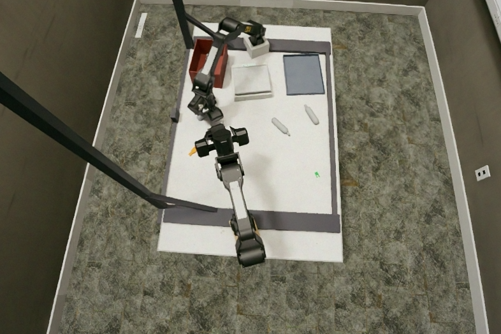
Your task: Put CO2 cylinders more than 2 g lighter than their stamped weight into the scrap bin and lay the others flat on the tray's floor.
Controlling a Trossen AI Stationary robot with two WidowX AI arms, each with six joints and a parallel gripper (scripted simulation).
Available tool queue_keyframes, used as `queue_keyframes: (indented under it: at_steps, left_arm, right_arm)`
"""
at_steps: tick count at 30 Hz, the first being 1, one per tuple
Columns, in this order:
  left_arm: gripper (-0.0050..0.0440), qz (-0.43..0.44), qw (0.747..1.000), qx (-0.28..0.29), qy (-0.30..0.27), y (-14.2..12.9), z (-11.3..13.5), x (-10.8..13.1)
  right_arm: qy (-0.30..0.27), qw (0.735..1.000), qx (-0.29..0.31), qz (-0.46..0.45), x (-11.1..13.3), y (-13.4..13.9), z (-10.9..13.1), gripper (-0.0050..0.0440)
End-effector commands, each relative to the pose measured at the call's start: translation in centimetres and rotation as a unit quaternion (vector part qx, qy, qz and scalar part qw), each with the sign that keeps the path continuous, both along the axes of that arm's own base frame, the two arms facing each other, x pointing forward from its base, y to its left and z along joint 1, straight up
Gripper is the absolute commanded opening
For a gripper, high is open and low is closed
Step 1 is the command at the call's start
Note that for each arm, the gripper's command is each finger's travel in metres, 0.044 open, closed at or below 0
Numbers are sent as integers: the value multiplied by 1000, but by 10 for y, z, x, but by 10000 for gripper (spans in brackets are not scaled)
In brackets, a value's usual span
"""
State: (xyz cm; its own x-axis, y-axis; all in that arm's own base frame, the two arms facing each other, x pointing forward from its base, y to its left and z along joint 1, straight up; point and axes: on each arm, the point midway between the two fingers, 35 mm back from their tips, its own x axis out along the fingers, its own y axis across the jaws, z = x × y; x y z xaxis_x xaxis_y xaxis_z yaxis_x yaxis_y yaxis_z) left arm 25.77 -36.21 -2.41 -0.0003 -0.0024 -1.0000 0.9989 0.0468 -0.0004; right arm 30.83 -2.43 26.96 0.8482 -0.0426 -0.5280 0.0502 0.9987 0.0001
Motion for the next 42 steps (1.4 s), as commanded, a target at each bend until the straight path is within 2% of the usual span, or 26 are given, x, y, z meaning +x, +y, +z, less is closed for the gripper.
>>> queue_keyframes:
  at_steps: [1,2,4,5,9,10,12,13,20,22,24,26,33,41,42]
  left_arm:
    - [204,0,1000,-10,-8,-6,9,4]
    - [184,0,1000,-10,-8,-6,9,4]
    - [184,0,1000,-11,-8,-6,9,4]
    - [164,0,1000,-11,-9,-6,9,4]
    - [164,0,1000,-12,-9,-4,12,3]
    - [144,0,1000,-12,-9,-4,12,3]
    - [144,0,1000,-12,-9,-4,12,3]
    - [124,0,1000,-12,-9,-4,12,3]
    - [91,0,1000,-12,-9,-4,12,3]
    - [43,0,1000,-15,-12,-7,16,4]
    - [43,0,1000,-15,-12,-7,16,4]
    - [0,0,1000,-22,-17,-8,29,5]
    - [-3,0,1000,-22,-17,-6,72,4]
    - [-13,52,998,-19,-15,-4,70,3]
    - [-20,75,997,-12,-10,-3,62,2]
  right_arm:
    - [-9,1000,-1,1,0,1,6,440]
    - [-9,1000,-1,1,0,1,6,440]
    - [-9,1000,-1,1,0,1,6,440]
    - [-9,1000,-1,1,0,1,6,440]
    - [-9,1000,-1,1,0,1,6,440]
    - [-9,1000,-1,1,0,1,6,440]
    - [-9,1000,-1,1,0,1,6,440]
    - [-9,1000,-1,1,0,1,6,440]
    - [-9,1000,-1,1,0,1,6,440]
    - [-9,1000,-1,1,0,1,6,440]
    - [-9,1000,-1,1,0,1,6,440]
    - [-9,1000,-1,1,0,1,6,440]
    - [-9,1000,-1,1,0,1,6,440]
    - [-13,1000,-2,-12,8,-8,14,440]
    - [-13,1000,-2,-19,13,-13,16,440]
